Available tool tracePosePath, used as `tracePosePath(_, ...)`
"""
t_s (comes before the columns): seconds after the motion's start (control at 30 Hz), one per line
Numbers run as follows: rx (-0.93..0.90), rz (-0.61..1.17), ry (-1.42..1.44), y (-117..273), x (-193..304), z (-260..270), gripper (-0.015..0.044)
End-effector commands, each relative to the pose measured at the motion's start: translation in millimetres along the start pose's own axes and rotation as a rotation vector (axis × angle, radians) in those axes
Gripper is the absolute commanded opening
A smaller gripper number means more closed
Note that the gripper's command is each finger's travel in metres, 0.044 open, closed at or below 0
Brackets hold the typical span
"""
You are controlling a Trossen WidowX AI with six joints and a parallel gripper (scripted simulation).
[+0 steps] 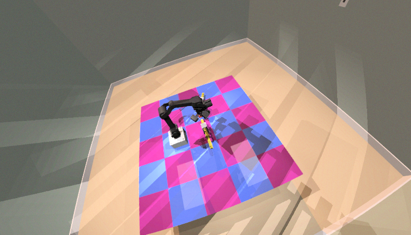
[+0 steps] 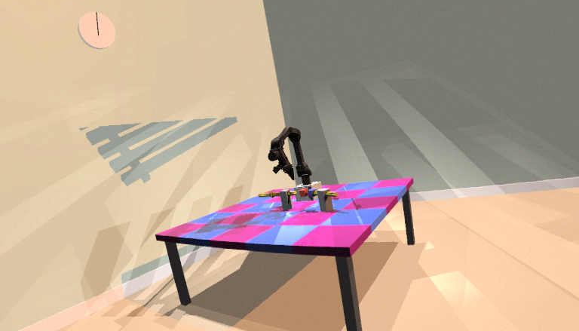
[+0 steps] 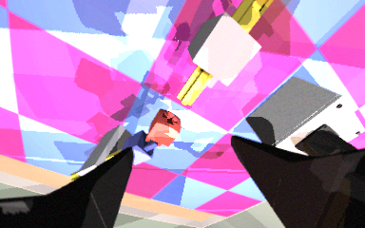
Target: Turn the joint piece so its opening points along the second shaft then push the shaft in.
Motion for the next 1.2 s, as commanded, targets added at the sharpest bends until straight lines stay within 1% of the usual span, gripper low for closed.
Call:
tracePosePath(0.0,-0.032,0.044,-0.140,-1,-12,-7,0.0440)
tracePosePath(0.43,-0.099,0.187,-0.558,-8,-47,-31,0.0440)
tracePosePath(0.53,-0.106,0.205,-0.605,-9,-51,-35,0.0440)
tracePosePath(0.87,-0.110,0.196,-0.586,-8,-53,-35,0.0440)
tracePosePath(1.17,-0.139,0.077,-0.322,3,-83,-43,0.0440)
Point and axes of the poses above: the point midway between the two fingers, 35 mm back from their tips, its own y axis back along the fingers, its own z axis across the jaws, x = y × z, the point moved 10 cm from there along y, back along the fingers, and after that the axes turned 11 degrees about -y, right-handed, at the moved point
